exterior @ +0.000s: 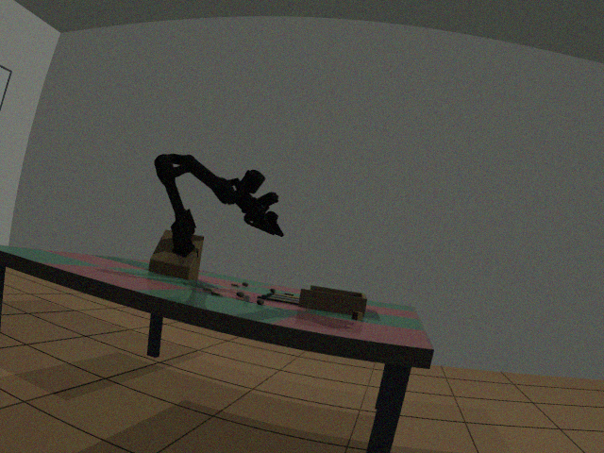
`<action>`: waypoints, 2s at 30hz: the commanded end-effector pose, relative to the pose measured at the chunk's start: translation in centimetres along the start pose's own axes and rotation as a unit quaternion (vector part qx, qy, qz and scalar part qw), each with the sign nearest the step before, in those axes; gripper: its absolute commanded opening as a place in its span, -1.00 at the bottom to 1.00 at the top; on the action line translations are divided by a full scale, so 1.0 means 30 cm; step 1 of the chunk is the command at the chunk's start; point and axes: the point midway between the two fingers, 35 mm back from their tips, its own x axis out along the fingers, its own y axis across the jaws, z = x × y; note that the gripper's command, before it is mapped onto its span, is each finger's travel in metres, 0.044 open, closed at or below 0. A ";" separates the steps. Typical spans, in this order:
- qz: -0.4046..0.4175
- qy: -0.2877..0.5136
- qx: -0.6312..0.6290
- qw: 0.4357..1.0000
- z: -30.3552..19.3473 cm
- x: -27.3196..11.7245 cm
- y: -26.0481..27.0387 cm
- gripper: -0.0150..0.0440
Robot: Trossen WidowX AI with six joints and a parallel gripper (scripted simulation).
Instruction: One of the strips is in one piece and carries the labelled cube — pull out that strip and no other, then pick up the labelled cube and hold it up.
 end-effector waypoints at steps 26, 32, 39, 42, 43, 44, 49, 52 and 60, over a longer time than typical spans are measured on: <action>0.034 0.459 -0.088 0.883 -0.200 0.363 0.254 -0.49; 0.034 0.459 -0.088 0.883 -0.204 0.358 0.252 -0.49; 0.034 0.459 -0.088 0.883 -0.204 0.358 0.252 -0.49; 0.034 0.459 -0.088 0.883 -0.214 0.365 0.251 -0.49; 0.035 0.459 -0.088 0.883 -0.218 0.369 0.251 -0.49; 0.035 0.459 -0.088 0.883 -0.222 0.372 0.251 -0.49; 0.035 0.459 -0.088 0.883 -0.244 0.388 0.252 -0.49; 0.035 0.459 -0.088 0.883 -0.258 0.397 0.252 -0.49; 0.035 0.459 -0.088 0.883 -0.295 0.422 0.252 -0.49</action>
